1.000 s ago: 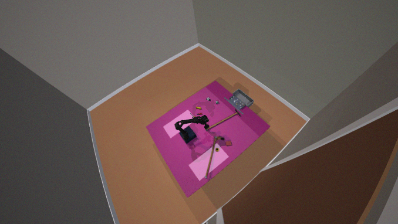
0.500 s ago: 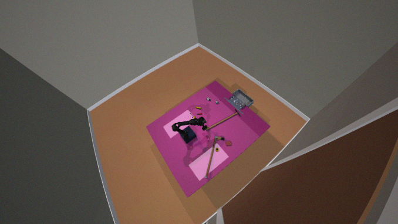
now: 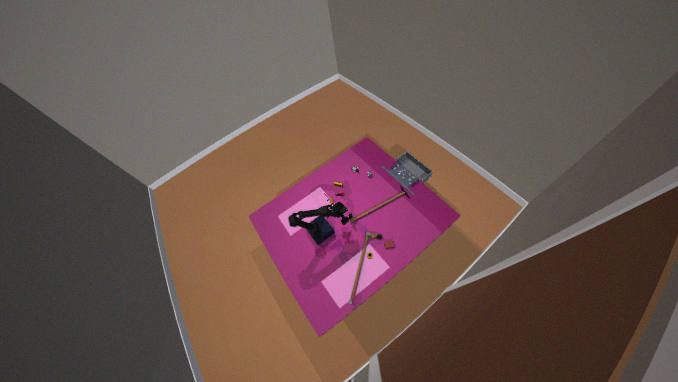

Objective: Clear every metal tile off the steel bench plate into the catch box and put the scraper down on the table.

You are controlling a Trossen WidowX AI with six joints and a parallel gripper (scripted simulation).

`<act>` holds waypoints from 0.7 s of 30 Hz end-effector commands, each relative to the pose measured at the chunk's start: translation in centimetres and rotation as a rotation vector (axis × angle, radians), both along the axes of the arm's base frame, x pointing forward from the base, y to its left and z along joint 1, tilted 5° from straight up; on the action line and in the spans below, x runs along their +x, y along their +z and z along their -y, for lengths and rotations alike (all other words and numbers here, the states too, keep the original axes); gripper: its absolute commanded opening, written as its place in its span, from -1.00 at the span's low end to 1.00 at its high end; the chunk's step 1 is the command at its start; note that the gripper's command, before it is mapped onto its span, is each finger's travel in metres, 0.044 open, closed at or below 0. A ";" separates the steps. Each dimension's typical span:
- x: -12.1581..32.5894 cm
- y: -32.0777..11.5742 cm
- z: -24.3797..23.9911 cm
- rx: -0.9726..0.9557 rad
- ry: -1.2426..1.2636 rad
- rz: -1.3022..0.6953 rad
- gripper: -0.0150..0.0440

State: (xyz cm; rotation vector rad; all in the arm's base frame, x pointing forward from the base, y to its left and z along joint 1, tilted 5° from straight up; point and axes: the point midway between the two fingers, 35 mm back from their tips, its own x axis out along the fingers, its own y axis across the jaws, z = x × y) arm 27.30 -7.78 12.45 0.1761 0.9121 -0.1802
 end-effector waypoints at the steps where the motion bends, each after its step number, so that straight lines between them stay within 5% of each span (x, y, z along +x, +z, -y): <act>1: -0.2 -0.5 -0.2 0.000 0.010 0.005 1.00; 21: 0.5 -4.7 -0.4 0.000 0.010 0.005 1.00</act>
